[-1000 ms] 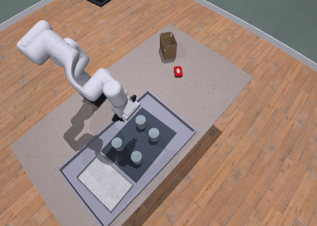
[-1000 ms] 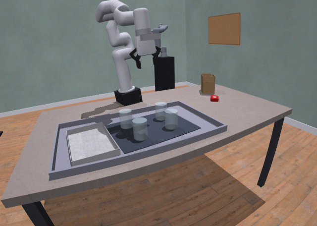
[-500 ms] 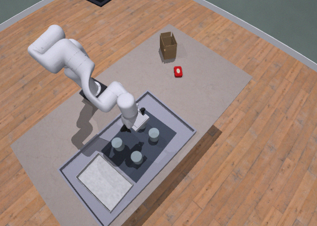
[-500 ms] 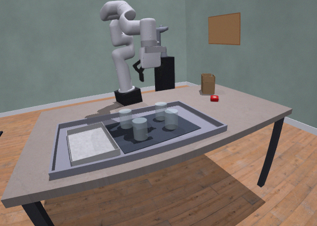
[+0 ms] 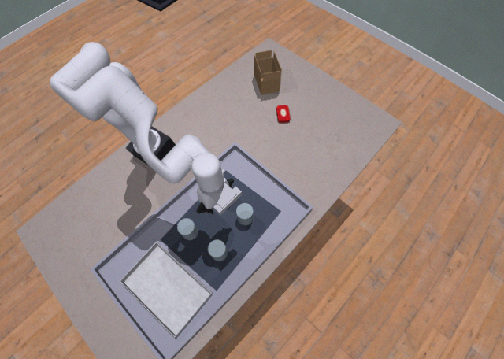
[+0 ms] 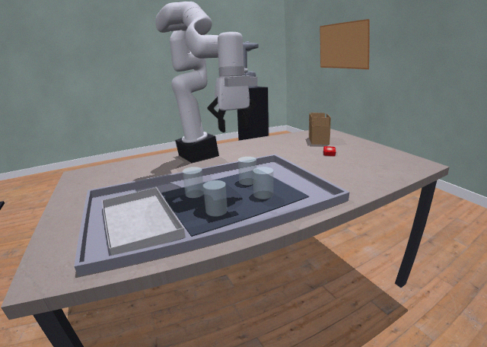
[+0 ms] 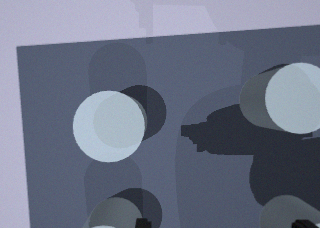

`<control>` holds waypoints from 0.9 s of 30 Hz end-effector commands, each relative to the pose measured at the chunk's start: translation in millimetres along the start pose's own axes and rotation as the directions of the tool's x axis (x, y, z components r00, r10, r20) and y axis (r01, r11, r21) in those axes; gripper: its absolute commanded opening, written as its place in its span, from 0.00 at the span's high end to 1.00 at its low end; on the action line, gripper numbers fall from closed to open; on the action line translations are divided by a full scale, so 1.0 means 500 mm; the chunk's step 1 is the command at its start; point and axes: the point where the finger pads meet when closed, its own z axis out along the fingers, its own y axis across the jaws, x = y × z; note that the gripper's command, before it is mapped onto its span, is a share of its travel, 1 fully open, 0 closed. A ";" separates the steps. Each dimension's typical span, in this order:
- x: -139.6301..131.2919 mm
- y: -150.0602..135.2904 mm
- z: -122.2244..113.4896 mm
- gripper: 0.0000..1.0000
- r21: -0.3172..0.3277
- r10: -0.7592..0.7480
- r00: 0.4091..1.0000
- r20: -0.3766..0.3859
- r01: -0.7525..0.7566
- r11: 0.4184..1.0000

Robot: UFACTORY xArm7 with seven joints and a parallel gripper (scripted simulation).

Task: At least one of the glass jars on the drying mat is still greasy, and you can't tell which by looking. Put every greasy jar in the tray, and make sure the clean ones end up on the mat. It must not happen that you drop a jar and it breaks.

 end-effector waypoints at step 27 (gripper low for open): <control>0.004 -0.001 0.119 1.00 0.001 0.000 1.000 -0.005 0.000 1.000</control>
